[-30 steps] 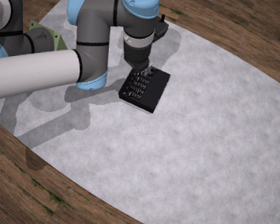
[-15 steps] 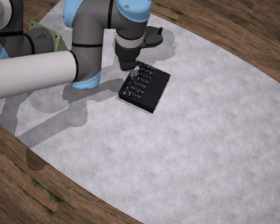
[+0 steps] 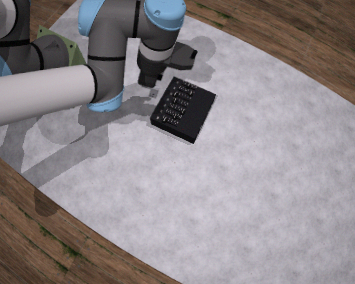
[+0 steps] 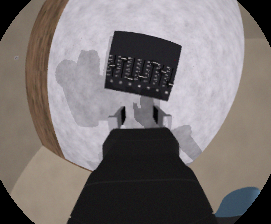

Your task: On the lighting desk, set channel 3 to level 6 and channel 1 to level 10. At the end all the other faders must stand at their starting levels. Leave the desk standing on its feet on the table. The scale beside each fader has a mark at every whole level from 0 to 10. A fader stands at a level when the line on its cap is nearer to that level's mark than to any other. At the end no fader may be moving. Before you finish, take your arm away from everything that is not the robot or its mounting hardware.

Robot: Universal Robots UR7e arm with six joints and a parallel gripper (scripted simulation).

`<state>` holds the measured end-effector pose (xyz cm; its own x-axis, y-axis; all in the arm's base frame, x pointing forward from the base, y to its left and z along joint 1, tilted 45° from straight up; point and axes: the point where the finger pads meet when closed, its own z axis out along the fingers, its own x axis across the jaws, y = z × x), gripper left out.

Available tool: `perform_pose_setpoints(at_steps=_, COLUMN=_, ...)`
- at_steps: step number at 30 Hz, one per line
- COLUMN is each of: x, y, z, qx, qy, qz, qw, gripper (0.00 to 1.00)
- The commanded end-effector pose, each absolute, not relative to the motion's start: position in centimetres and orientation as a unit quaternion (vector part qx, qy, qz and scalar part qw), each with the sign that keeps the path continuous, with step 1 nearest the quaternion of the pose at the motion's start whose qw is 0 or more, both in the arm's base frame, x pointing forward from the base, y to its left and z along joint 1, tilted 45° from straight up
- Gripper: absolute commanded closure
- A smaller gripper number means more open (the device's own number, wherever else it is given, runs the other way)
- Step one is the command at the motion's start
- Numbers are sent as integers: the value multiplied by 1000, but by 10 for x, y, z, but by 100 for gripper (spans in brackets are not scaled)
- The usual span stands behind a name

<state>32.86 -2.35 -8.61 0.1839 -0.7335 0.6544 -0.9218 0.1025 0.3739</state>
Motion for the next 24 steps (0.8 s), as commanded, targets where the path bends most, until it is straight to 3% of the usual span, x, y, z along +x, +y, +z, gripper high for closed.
perform_pose_setpoints(at_steps=1, x=318, y=-28, z=-88, qx=606, qy=-672, qz=136, qw=403, gripper=0)
perform_pose_setpoints(at_steps=24, x=313, y=-29, z=-88, qx=587, qy=-687, qz=143, qw=403, gripper=0)
